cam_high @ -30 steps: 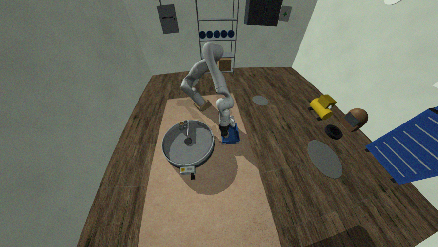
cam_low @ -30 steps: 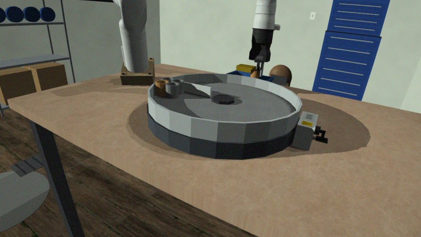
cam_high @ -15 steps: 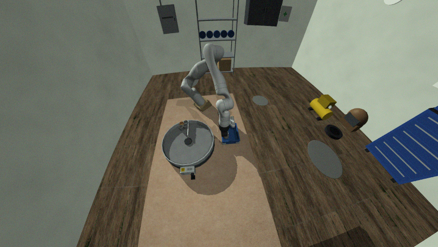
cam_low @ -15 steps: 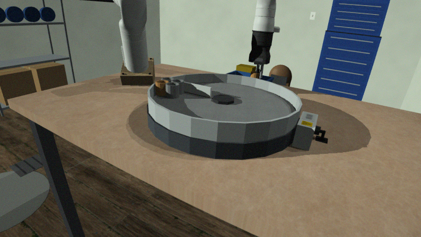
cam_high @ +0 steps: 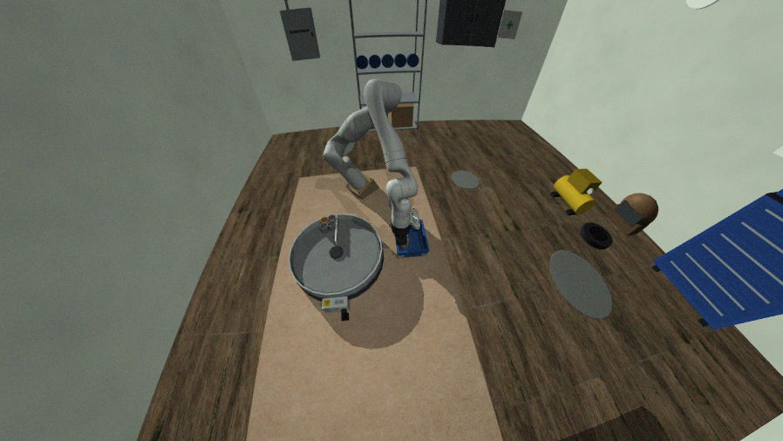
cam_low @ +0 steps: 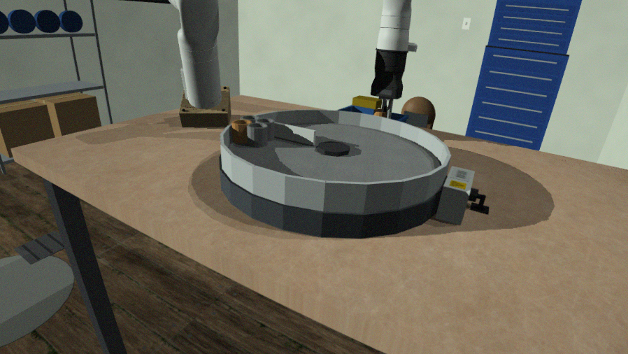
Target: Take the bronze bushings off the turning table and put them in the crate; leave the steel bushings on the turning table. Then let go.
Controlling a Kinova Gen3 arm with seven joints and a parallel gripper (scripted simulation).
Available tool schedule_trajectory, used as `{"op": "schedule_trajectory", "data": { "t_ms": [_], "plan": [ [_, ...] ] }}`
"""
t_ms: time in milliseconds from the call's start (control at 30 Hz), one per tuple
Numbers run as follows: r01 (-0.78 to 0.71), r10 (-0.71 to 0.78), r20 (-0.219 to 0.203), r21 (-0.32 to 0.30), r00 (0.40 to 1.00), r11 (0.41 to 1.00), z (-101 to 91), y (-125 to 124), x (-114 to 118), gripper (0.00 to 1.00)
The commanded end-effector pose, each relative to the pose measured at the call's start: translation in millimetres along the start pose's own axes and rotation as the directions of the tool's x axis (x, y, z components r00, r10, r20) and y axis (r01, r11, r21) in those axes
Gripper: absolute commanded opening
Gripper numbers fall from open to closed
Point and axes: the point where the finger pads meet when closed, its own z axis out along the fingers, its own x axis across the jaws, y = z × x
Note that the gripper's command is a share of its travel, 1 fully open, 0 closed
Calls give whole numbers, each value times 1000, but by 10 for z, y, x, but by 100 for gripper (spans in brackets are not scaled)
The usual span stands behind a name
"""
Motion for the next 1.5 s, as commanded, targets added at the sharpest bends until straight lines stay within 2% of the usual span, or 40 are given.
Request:
{"op": "schedule_trajectory", "data": {
  "t_ms": [0, 1467],
  "plan": [
    [-2, 2, 0, -2, 1000, 1000, 7, 12, 6, 0],
    [-2, 2, 0, -2, 1000, 1000, 211, 12, 6, 0]
  ]
}}
